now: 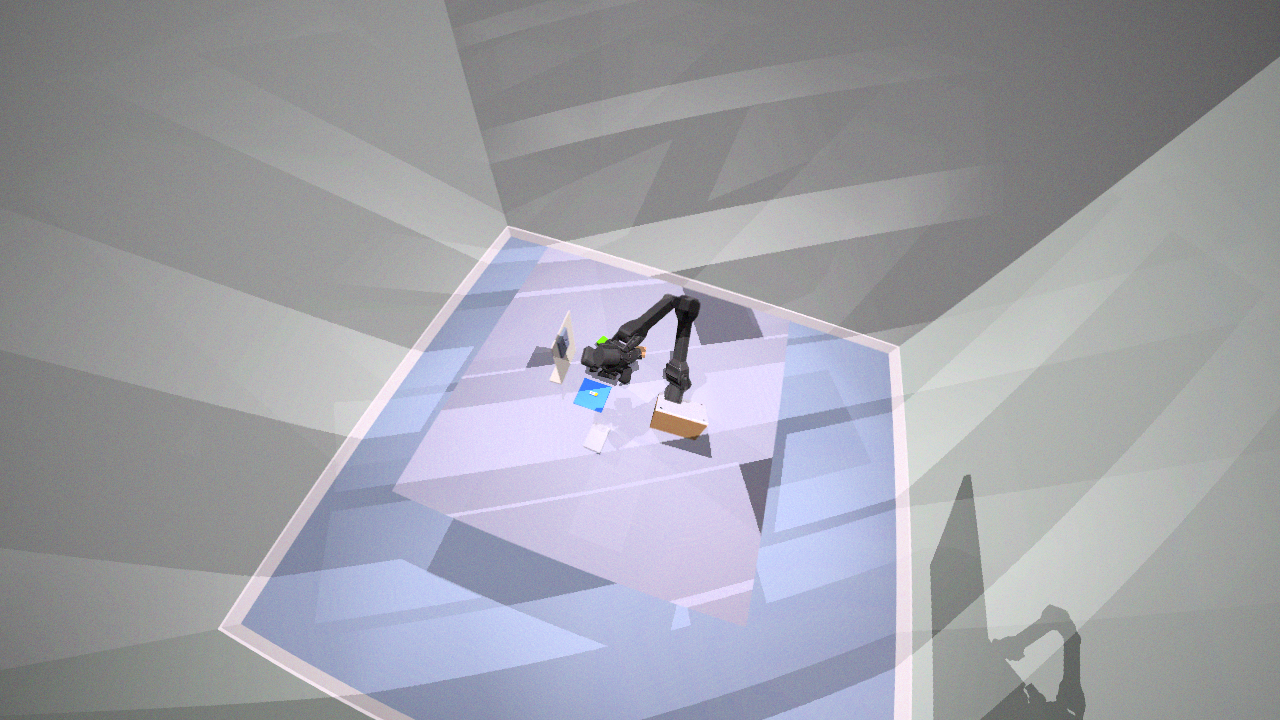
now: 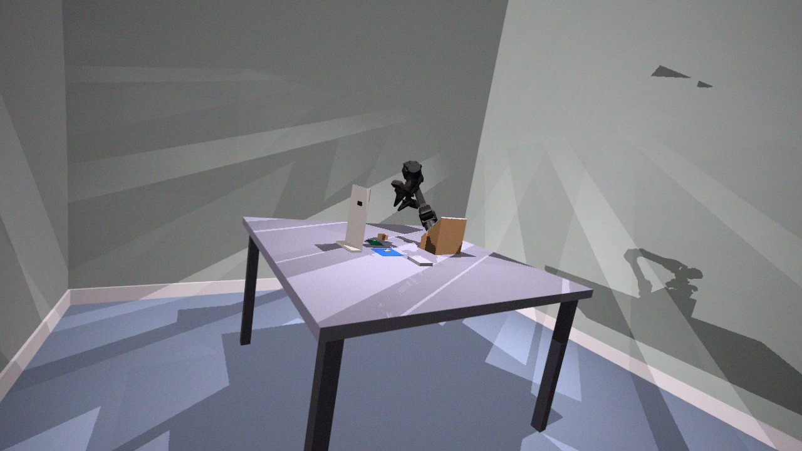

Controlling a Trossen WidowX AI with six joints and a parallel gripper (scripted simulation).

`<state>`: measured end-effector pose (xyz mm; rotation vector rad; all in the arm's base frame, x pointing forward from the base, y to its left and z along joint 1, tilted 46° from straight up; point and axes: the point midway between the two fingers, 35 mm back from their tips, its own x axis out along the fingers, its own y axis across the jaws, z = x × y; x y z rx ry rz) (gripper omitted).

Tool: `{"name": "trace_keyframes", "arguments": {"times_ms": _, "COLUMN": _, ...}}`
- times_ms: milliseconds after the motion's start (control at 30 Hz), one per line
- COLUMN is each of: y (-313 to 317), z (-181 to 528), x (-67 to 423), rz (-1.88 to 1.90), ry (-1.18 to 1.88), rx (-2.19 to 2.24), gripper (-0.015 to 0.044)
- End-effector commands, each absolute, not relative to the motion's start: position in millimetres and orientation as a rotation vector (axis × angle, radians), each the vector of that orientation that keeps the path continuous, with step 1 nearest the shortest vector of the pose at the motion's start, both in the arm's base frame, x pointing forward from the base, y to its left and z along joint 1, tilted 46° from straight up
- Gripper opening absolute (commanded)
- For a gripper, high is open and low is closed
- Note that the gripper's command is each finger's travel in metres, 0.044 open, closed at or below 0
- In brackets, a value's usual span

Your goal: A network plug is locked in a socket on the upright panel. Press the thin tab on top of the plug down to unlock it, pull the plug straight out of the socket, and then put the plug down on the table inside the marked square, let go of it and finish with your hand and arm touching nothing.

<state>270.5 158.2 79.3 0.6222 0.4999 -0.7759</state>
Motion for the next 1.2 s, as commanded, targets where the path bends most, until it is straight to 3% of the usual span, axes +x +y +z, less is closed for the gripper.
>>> {"name": "trace_keyframes", "arguments": {"times_ms": 0, "y": 165.2, "z": 88.7, "x": 269.6, "rz": -0.774, "ry": 0.489, "rx": 0.633, "gripper": 0.0156}}
{"name": "trace_keyframes", "arguments": {"times_ms": 33, "y": 165.5, "z": 89.1, "x": 269.5, "rz": -0.774, "ry": 0.489, "rx": 0.633, "gripper": 0.0156}}
{"name": "trace_keyframes", "arguments": {"times_ms": 400, "y": 165.5, "z": 89.1, "x": 269.5, "rz": -0.774, "ry": 0.489, "rx": 0.633, "gripper": 0.0440}}
{"name": "trace_keyframes", "arguments": {"times_ms": 1167, "y": 165.5, "z": 89.1, "x": 269.5, "rz": -0.774, "ry": 0.489, "rx": 0.633, "gripper": 0.0440}}
